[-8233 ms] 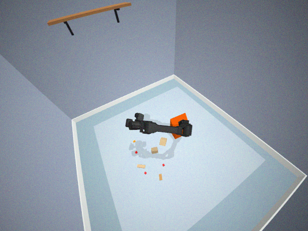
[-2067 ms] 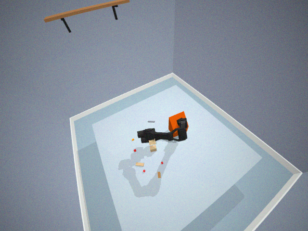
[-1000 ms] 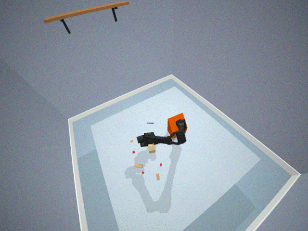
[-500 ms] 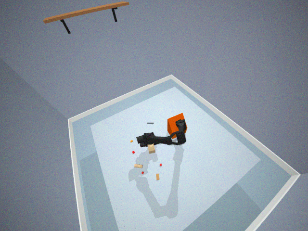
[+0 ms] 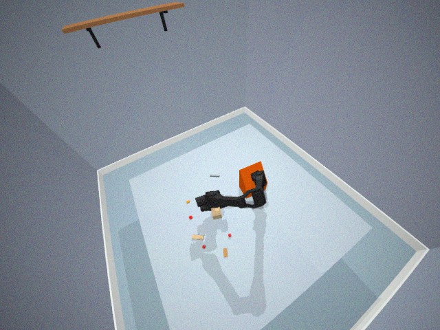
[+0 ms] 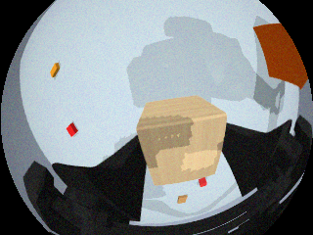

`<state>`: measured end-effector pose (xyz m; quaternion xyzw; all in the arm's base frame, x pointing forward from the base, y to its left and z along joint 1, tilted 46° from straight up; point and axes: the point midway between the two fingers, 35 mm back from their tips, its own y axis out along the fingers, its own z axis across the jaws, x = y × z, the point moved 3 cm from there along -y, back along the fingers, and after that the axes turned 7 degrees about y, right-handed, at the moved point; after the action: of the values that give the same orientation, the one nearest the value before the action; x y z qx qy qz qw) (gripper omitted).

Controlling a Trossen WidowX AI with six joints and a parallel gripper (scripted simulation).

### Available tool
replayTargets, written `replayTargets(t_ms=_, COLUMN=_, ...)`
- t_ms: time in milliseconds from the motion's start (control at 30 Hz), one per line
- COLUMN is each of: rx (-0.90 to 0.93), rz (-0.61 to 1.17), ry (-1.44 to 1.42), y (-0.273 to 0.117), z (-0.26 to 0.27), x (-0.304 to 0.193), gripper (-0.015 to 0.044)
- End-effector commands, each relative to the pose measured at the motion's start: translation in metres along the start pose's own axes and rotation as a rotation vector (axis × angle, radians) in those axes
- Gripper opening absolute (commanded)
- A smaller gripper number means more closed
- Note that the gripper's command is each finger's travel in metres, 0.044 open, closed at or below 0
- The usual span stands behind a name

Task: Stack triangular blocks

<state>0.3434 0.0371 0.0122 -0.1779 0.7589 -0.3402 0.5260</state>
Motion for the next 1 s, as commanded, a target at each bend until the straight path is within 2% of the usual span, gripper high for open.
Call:
replayTargets(t_ms=0, rx=0.001, rz=0.006, ry=0.006, y=0.002, z=0.0, x=0.0, gripper=0.0)
replayTargets(t_ms=967, rx=0.0, rz=0.007, ry=0.008, y=0.012, z=-0.001, x=-0.004, gripper=0.0)
